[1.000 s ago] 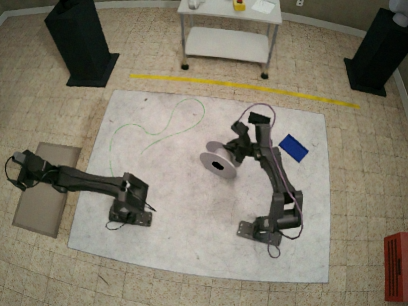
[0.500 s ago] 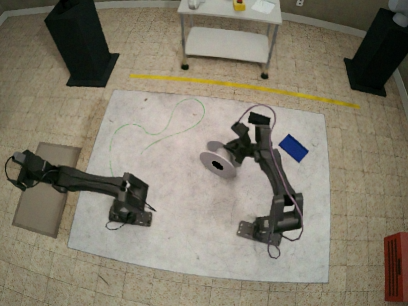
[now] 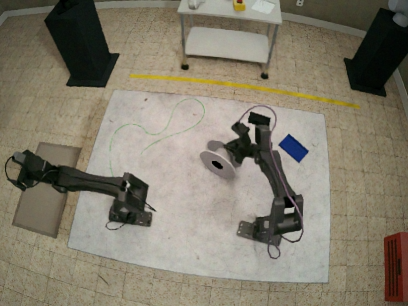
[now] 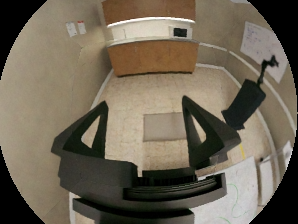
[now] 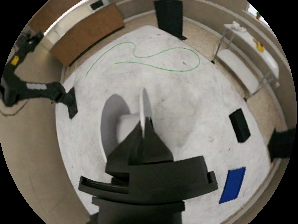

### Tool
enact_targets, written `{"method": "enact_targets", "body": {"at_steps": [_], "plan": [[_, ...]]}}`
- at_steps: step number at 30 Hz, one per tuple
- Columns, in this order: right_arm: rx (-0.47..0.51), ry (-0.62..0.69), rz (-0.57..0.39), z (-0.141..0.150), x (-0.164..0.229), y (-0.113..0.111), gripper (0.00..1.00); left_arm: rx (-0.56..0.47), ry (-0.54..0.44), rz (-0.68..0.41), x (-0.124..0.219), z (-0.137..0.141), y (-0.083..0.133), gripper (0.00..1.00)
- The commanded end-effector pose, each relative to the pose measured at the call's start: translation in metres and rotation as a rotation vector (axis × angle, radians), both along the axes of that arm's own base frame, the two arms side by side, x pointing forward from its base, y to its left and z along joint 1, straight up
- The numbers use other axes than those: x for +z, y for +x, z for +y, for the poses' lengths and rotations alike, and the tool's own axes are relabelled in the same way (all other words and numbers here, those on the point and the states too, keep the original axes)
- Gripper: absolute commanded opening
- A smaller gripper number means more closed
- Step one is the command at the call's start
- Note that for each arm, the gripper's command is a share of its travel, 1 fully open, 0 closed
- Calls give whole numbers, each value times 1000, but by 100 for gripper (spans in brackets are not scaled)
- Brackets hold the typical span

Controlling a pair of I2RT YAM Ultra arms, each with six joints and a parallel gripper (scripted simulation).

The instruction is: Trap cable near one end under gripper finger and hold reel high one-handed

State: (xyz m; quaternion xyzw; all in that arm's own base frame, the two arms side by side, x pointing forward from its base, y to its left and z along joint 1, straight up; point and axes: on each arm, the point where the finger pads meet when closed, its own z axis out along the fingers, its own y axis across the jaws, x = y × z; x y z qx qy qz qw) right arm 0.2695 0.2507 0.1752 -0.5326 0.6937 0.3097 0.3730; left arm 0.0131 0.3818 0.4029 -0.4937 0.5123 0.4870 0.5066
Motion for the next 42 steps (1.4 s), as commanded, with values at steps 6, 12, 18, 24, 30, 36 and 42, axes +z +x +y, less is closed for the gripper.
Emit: {"method": "enact_targets", "body": {"at_steps": [6, 12, 18, 24, 30, 36, 42], "plan": [[9, 44, -57, 6, 20, -3, 0, 5, 7, 6, 1, 2, 0, 100], [3, 46, -60, 5, 21, -2, 0, 5, 7, 6, 1, 2, 0, 100], [3, 46, -59, 5, 21, -3, 0, 5, 7, 6, 1, 2, 0, 100], [3, 46, -59, 5, 20, -3, 0, 5, 7, 6, 1, 2, 0, 100], [3, 46, -60, 5, 20, -3, 0, 5, 7, 6, 1, 2, 0, 100], [3, 44, -56, 5, 14, -3, 0, 5, 7, 6, 1, 2, 0, 100], [3, 28, -20, 6, -6, -2, 0, 5, 7, 6, 1, 2, 0, 100]]}}
